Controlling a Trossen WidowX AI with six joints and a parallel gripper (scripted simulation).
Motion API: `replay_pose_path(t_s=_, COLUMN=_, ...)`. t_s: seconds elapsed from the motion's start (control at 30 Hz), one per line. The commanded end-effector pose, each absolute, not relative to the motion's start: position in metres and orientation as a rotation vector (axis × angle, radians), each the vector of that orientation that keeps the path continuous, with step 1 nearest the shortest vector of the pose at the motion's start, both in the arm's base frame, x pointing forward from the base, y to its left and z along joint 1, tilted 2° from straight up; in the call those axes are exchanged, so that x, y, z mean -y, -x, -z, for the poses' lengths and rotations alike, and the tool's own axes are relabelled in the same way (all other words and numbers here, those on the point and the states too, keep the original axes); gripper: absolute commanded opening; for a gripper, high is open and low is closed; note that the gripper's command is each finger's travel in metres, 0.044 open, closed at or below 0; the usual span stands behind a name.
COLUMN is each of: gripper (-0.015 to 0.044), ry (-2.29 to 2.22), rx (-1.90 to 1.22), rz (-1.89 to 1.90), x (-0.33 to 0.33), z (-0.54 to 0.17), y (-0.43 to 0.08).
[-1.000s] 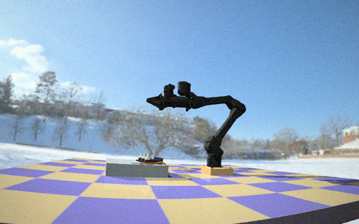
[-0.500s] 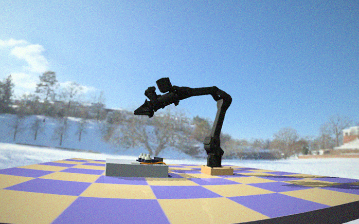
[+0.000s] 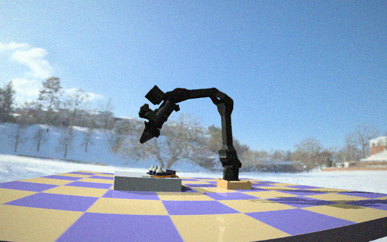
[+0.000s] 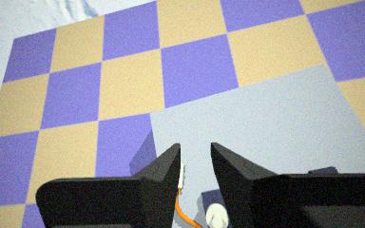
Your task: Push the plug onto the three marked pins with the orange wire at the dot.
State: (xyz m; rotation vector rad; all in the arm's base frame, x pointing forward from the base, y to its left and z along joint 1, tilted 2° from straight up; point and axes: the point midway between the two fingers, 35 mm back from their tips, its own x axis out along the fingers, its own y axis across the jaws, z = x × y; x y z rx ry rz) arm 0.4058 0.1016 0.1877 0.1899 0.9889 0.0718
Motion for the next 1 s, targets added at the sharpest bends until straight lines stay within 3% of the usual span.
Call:
replay_pose_path(t_s=0.0, gripper=0.0115, ry=-0.193, rx=-1.141, rz=-0.05, x=-0.118, z=-0.166, y=-0.404)
replay_pose_path(t_s=0.43, gripper=0.0115, ry=-0.142, rx=-1.529, rz=0.071, x=-0.154, z=-0.109, y=-0.385)
replay_pose_path(t_s=0.97, gripper=0.0115, ry=-0.14, rx=-1.534, rz=0.073, x=-0.155, z=-0.083, y=-0.386)
